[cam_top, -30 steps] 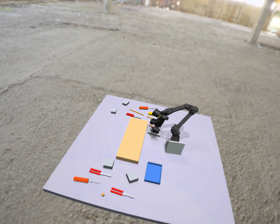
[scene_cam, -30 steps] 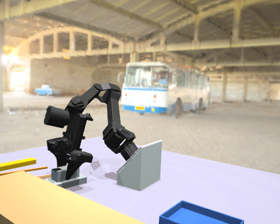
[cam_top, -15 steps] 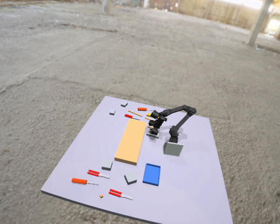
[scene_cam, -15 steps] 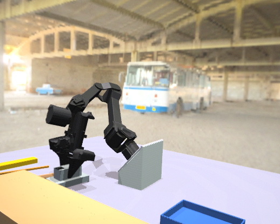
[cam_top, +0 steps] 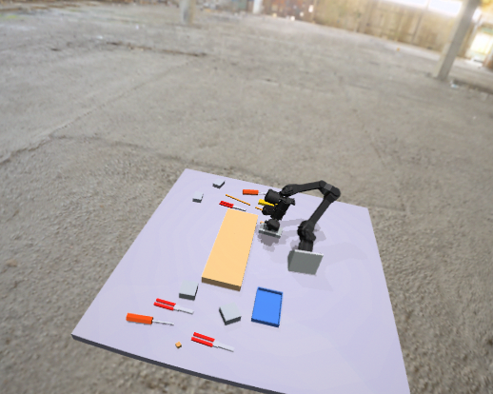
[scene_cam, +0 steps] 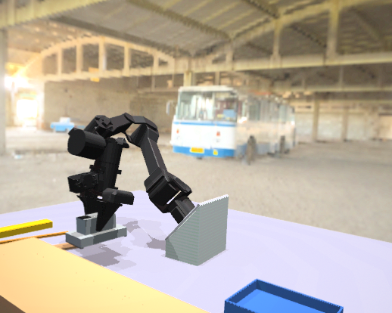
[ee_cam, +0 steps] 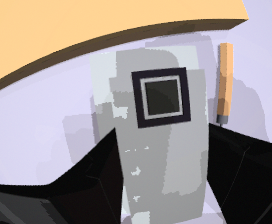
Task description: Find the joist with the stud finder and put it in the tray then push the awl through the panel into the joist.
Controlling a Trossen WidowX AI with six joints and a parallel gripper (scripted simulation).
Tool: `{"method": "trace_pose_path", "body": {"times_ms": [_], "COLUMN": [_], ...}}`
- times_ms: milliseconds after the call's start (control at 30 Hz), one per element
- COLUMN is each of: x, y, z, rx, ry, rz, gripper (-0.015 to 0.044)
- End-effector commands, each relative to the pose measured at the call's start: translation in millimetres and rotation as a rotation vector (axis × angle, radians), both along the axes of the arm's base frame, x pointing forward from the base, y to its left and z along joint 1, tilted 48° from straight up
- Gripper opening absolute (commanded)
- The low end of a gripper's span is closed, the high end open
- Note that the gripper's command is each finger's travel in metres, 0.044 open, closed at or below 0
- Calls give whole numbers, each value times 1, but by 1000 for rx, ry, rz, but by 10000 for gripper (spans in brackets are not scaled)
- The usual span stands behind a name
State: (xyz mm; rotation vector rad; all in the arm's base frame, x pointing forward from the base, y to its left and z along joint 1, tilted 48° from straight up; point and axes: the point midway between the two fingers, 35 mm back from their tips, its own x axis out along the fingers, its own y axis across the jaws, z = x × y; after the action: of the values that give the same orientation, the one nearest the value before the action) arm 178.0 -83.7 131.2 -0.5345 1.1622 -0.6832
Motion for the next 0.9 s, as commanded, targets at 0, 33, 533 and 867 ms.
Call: {"method": "trace_pose_path", "body": {"times_ms": [0,33,533,867], "x": [1,1,3,43], "y": [12,14,37,37], "z": [14,16,46,65], "rx": [-8,-9,-41,-26], "ry": [-10,-10,-18,10], "rz": [1,2,11,28], "gripper": [0,0,0,0]}}
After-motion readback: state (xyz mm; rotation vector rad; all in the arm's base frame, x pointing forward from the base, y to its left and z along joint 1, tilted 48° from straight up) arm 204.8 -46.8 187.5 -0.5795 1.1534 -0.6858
